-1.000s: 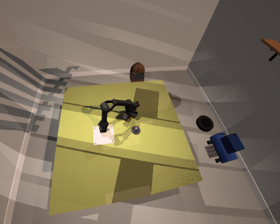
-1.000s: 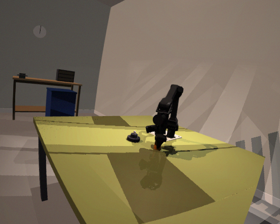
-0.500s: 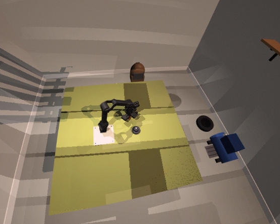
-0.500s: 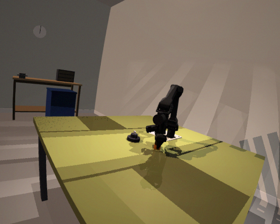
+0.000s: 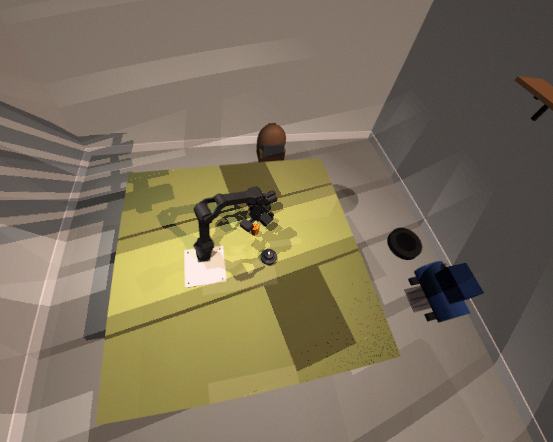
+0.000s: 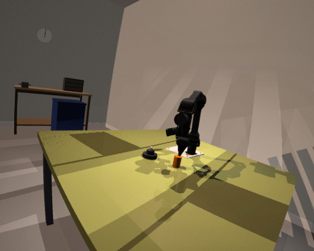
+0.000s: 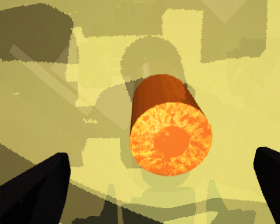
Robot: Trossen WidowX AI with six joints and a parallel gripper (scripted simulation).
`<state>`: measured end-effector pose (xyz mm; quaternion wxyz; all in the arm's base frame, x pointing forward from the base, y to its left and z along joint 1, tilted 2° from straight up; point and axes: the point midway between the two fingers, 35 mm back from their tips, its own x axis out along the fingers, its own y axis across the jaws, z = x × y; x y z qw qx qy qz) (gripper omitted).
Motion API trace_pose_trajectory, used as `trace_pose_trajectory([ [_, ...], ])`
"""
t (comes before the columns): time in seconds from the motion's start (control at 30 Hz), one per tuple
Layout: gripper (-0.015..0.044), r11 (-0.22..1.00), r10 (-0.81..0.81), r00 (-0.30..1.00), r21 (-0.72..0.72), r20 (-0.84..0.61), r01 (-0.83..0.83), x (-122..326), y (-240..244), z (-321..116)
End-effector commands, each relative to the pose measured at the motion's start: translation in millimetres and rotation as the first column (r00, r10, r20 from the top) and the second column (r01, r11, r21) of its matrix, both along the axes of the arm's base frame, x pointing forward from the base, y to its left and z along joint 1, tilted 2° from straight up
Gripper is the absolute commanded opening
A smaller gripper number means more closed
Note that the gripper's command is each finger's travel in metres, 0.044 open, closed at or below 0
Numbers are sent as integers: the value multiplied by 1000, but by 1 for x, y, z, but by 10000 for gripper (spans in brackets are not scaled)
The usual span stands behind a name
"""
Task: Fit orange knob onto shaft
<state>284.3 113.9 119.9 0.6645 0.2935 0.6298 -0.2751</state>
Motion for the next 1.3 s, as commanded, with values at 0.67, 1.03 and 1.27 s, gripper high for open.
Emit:
trace_pose_trajectory([
  [0.67,440,1000,-7,1000,-5,-3,7,-1,-2,-10],
  [1.03,440,1000,-7,1000,-5,-3,7,1,-2,-28],
  [1.27,440,1000,-7,1000,-5,-3,7,1,-2,-39],
])
